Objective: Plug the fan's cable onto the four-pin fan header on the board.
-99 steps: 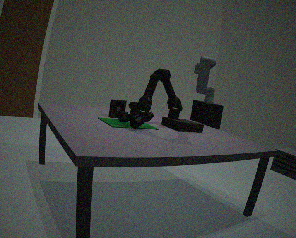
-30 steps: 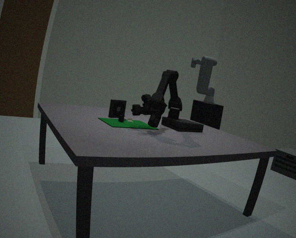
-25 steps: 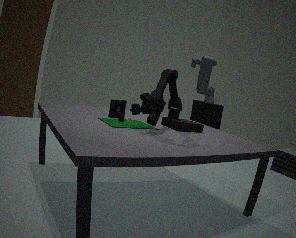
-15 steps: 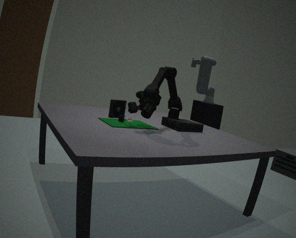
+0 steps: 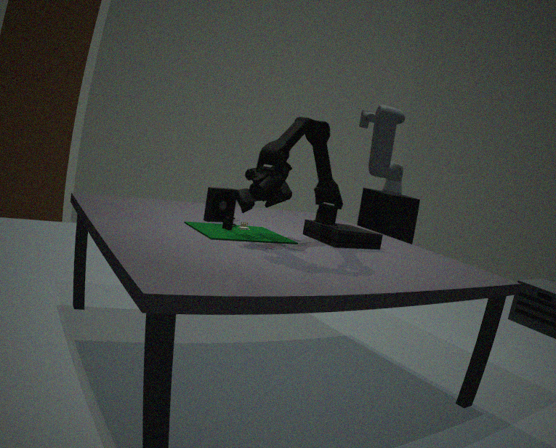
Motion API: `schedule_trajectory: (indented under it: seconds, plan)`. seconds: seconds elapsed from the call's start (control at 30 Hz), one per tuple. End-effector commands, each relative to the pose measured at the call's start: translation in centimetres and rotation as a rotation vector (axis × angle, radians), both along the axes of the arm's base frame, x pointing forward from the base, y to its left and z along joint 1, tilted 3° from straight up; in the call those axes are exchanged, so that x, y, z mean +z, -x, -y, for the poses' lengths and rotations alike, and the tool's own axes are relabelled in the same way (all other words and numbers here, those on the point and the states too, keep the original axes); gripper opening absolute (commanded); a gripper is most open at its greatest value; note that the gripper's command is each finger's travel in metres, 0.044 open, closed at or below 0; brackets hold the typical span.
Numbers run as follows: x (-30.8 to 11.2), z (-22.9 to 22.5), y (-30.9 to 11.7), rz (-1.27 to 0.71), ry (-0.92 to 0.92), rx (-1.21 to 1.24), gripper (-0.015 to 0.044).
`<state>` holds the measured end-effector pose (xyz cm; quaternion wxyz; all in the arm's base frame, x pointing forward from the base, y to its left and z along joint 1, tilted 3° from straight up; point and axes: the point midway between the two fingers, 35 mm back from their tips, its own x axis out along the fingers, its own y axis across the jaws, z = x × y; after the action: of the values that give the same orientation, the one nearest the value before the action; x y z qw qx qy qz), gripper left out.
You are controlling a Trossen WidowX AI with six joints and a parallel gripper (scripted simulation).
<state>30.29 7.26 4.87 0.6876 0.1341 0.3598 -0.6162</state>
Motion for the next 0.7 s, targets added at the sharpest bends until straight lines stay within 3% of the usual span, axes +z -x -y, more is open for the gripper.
schedule_trajectory:
  seconds: [0.0, 0.67]
  plan:
    - [0.1, 0.1, -0.1, -0.047, -0.109, -0.016, 0.0440]
    - [2.6, -0.4, -1.8, -0.119, -0.590, 0.062, 0.0440]
